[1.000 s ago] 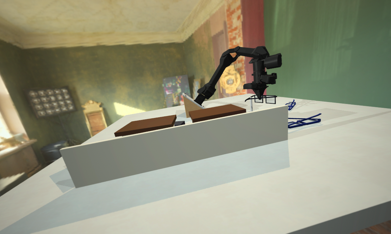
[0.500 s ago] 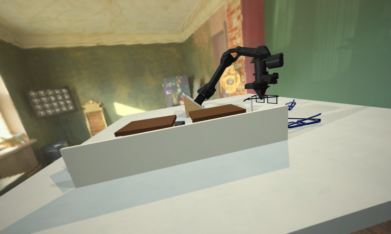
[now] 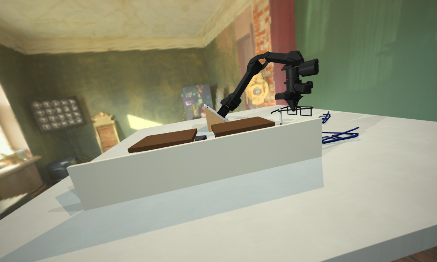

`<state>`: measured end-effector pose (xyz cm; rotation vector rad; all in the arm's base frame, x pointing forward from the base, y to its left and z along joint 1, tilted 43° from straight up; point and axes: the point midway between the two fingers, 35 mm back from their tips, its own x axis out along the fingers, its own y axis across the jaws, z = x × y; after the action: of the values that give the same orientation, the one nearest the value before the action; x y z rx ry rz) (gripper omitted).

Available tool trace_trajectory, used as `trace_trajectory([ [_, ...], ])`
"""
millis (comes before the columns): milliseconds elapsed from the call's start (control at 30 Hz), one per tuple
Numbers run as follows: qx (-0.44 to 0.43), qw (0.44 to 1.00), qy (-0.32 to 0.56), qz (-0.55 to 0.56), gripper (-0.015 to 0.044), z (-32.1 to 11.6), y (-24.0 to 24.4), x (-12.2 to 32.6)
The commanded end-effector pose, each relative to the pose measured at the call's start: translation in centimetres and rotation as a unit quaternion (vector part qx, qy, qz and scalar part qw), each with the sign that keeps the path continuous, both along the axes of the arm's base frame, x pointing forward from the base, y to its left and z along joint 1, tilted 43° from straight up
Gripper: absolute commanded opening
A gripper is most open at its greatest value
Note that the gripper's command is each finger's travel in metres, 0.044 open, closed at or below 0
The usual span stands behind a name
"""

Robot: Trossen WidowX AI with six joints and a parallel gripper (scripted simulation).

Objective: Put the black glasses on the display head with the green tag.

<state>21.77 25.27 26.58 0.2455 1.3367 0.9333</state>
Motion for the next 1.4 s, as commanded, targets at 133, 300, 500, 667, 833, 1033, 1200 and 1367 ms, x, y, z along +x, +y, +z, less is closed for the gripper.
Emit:
trace_trajectory([
  [133, -0.003, 1.0, 0.004, -0.001, 0.0, -0.1, 0.3, 0.4],
  [300, -0.003, 1.0, 0.004, -0.001, 0.0, 0.0, 0.4, 0.6],
  [500, -0.003, 1.0, 0.004, -0.001, 0.0, 0.1, 0.6, 0.8],
  [667, -0.003, 1.0, 0.004, -0.001, 0.0, 0.2, 0.7, 1.0],
  [833, -0.003, 1.0, 0.004, -0.001, 0.0, 0.3, 0.8, 1.1],
  [1033, -0.003, 1.0, 0.004, -0.001, 0.0, 0.4, 0.9, 1.3],
  [1200, -0.003, 1.0, 0.004, -0.001, 0.0, 0.4, 1.0, 1.5],
  [1367, -0.003, 1.0, 0.004, -0.001, 0.0, 0.4, 0.9, 1.4],
])
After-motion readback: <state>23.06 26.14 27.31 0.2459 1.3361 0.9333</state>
